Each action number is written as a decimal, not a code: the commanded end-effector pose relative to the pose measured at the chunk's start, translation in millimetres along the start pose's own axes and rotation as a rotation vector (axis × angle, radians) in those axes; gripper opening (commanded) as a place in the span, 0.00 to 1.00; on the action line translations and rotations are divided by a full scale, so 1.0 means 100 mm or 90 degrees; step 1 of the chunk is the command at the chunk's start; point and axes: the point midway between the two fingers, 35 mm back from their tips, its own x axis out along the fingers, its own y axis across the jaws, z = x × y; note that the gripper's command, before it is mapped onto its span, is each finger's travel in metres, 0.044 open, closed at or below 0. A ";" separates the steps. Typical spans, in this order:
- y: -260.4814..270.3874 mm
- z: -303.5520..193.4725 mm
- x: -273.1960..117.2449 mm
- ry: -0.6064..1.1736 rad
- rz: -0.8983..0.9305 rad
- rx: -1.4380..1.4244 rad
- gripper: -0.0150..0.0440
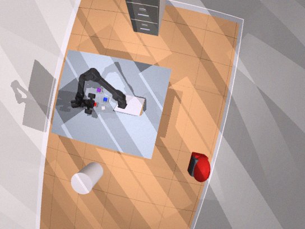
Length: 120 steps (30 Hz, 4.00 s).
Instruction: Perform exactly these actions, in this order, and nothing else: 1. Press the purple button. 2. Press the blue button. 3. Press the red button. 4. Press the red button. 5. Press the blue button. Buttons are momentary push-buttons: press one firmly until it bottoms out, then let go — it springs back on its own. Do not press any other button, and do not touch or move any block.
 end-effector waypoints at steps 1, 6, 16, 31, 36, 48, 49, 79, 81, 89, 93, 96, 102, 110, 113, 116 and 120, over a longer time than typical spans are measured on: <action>0.00 -0.01 0.01 0.002 -0.002 -0.004 0.29; 0.00 -0.01 -0.29 0.001 -0.001 -0.004 0.29; 0.01 -0.01 -0.90 0.002 0.001 -0.004 0.29; -0.60 -0.84 -0.96 0.005 -0.001 -0.007 0.29; -0.68 -0.99 -0.93 0.005 -0.002 -0.007 0.29; -0.69 -1.00 -0.31 0.005 -0.004 -0.007 0.29; -0.69 -1.00 -0.31 0.005 -0.004 -0.007 0.29; -0.69 -1.01 0.02 0.005 -0.005 -0.007 0.29; -0.69 -1.01 0.02 0.005 -0.005 -0.007 0.29; -0.69 -1.01 0.02 0.005 -0.005 -0.007 0.29; -0.69 -1.01 0.02 0.005 -0.005 -0.007 0.29; -0.68 -0.99 -0.15 0.004 -0.002 -0.006 0.29; -0.69 -1.00 -0.31 0.005 -0.004 -0.007 0.29; 0.13 -0.58 -0.64 0.000 0.021 -0.011 0.64; 0.57 -0.52 -0.77 0.001 0.023 -0.011 0.78; 1.03 -0.54 -0.88 0.002 0.020 -0.009 0.91; 1.53 -0.66 -0.96 0.002 0.009 -0.005 0.93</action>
